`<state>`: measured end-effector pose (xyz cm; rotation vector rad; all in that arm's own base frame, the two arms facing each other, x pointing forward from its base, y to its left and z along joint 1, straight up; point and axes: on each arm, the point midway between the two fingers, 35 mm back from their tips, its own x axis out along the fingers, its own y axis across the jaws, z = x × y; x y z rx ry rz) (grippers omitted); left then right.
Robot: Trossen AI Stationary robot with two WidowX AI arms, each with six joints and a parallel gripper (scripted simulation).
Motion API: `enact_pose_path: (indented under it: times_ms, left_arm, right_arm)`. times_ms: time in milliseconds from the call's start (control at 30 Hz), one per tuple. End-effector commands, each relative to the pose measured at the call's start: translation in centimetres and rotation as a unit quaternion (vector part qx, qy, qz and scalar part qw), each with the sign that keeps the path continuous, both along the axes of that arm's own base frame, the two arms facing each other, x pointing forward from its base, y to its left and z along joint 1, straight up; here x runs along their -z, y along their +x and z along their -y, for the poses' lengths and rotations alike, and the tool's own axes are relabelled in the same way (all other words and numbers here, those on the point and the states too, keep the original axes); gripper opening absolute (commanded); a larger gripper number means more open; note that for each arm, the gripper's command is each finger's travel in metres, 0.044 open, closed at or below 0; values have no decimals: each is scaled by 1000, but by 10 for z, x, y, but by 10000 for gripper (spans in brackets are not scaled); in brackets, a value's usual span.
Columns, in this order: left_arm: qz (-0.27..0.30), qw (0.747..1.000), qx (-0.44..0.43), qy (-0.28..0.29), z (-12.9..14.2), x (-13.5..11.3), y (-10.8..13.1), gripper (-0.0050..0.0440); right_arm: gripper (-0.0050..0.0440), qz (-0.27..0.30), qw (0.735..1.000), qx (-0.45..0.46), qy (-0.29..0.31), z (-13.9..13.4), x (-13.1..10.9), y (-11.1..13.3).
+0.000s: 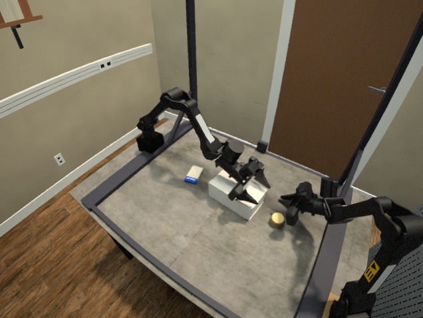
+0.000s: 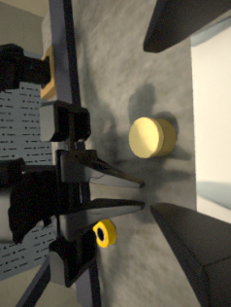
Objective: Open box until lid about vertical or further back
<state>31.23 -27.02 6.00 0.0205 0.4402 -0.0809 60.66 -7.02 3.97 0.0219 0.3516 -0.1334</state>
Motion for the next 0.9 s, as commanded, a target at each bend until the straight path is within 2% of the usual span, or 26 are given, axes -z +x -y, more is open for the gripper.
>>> enact_pose_path:
  times_ms: [0,500,867]
  left_arm:
    - [10,1000,-1,-13,4,-11,2,80]
    - [10,1000,-1,-13,4,-11,2,80]
    - [10,1000,-1,-13,4,-11,2,80]
  right_arm:
    - [440,10,1000,2,1,0,-5,3]
    - [440,8,1000,2,1,0,19,2]
    - [440,13,1000,2,0,1,23,5]
